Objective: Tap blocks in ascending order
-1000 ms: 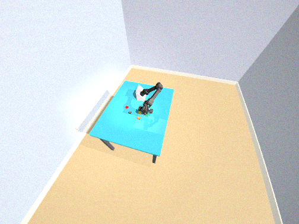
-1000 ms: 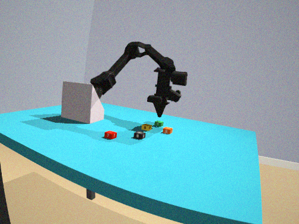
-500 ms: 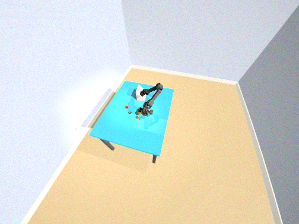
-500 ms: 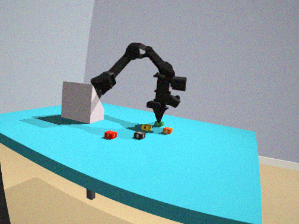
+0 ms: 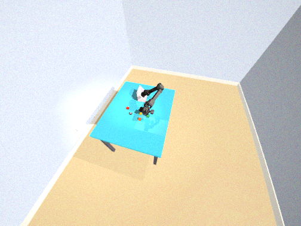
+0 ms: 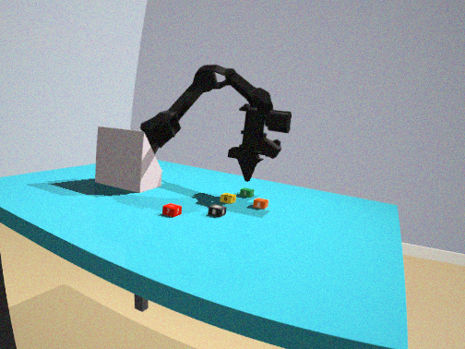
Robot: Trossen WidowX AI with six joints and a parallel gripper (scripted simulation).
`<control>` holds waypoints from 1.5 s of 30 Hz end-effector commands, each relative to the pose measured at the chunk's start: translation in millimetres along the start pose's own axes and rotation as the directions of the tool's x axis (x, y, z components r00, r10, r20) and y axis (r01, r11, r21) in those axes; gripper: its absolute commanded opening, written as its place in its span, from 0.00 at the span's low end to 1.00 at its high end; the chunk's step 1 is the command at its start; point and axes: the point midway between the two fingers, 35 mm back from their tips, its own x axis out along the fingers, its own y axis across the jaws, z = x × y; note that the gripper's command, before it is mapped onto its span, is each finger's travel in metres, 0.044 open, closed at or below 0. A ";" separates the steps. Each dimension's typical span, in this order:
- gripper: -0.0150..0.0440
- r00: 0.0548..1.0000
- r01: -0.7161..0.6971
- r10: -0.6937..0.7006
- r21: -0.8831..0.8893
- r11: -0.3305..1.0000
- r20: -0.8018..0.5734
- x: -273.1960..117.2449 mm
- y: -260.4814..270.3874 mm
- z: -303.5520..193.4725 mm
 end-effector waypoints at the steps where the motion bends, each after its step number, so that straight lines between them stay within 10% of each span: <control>1: 0.29 1.000 0.002 -0.002 -0.004 1.000 0.010 -38.4 -0.5 3.8; 12: 0.29 1.000 0.005 -0.005 -0.003 1.000 0.012 -80.3 -7.3 2.4; 26: 0.29 0.998 0.066 -0.066 0.016 0.998 0.018 -94.2 -224.0 -14.4; 39: 0.29 1.000 0.013 -0.013 -0.003 1.000 0.009 -77.6 -301.4 -61.8; 45: 0.29 1.000 0.011 -0.010 -0.004 1.000 0.009 0.2 -301.5 -61.4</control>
